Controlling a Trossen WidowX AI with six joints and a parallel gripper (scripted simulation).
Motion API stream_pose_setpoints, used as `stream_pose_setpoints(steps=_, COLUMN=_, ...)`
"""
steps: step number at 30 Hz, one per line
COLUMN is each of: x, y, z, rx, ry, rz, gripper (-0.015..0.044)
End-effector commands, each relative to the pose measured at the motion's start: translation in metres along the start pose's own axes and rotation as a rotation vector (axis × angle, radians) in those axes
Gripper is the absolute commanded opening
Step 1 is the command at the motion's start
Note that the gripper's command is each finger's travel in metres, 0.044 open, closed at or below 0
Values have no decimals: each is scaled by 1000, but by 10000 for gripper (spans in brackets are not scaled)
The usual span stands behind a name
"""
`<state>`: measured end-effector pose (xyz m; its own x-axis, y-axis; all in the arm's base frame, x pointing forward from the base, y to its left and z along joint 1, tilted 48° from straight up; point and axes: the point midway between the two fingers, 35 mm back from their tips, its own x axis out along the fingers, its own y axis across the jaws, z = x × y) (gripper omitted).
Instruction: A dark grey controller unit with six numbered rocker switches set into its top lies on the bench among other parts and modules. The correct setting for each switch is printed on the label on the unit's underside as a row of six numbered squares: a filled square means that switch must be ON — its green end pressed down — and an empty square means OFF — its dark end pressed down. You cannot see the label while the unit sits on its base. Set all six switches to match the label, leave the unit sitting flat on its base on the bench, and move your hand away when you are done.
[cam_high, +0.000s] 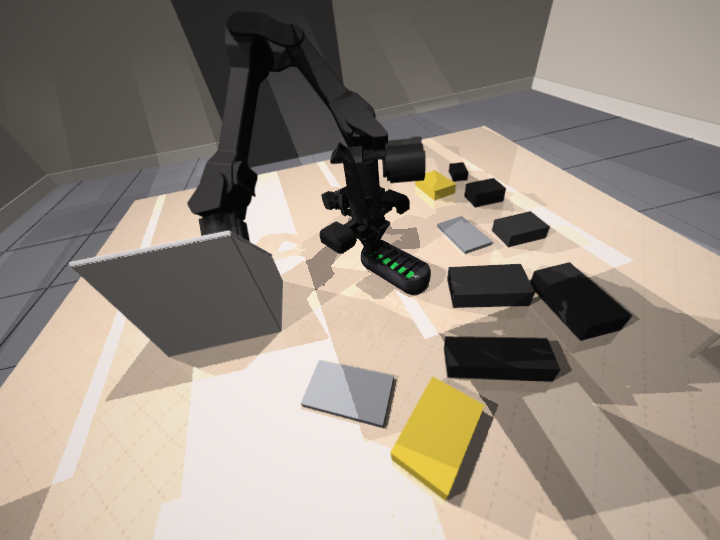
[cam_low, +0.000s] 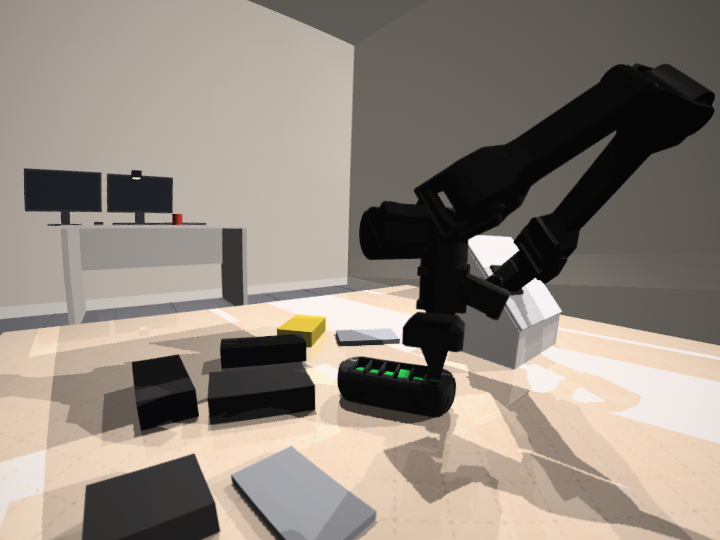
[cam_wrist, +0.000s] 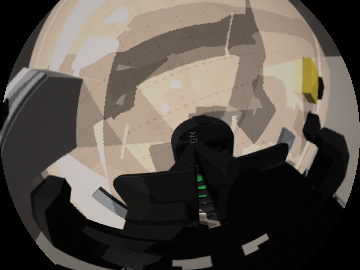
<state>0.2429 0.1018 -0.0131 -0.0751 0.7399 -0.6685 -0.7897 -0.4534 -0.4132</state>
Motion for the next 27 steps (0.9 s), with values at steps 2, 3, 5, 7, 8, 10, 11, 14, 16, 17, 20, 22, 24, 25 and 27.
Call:
stream_pose_setpoints(steps=2, x=-39, y=-2, z=-2, rx=-3, ry=12, rz=-10, gripper=0)
stream_pose_setpoints(steps=3, x=-41, y=-2, z=-2, rx=-3, ry=11, rz=-10, gripper=0)
stream_pose_setpoints(steps=5, x=-41, y=-2, z=-2, rx=-3, ry=11, rz=-10, gripper=0)
stream_pose_setpoints(steps=7, x=-41, y=-2, z=-2, rx=-3, ry=11, rz=-10, gripper=0)
stream_pose_setpoints(steps=8, x=-41, y=-2, z=-2, rx=-3, ry=11, rz=-10, gripper=0)
stream_pose_setpoints(steps=10, x=-42, y=-5, z=-5, rx=-3, ry=11, rz=-11, gripper=0)
stream_pose_setpoints(steps=11, x=-42, y=-9, z=-9, rx=-4, ry=11, rz=-11, gripper=0)
stream_pose_setpoints(steps=14, x=-41, y=-21, z=-20, rx=-6, ry=12, rz=-11, gripper=0)
stream_pose_setpoints(steps=16, x=-41, y=-22, z=-21, rx=-6, ry=12, rz=-11, gripper=0)
stream_pose_setpoints(steps=17, x=-41, y=-22, z=-21, rx=-6, ry=12, rz=-11, gripper=0)
stream_pose_setpoints(steps=20, x=-37, y=-22, z=-21, rx=-6, ry=12, rz=-11, gripper=0)
stream_pose_setpoints(steps=22, x=-34, y=-22, z=-22, rx=-6, ry=12, rz=-11, gripper=0)
stream_pose_setpoints(steps=24, x=-30, y=-22, z=-22, rx=-6, ry=12, rz=-11, gripper=0)
stream_pose_setpoints(steps=25, x=-29, y=-22, z=-22, rx=-6, ry=12, rz=-11, gripper=0)
stream_pose_setpoints(steps=27, x=-26, y=-22, z=-22, rx=-6, ry=12, rz=-11, gripper=0)
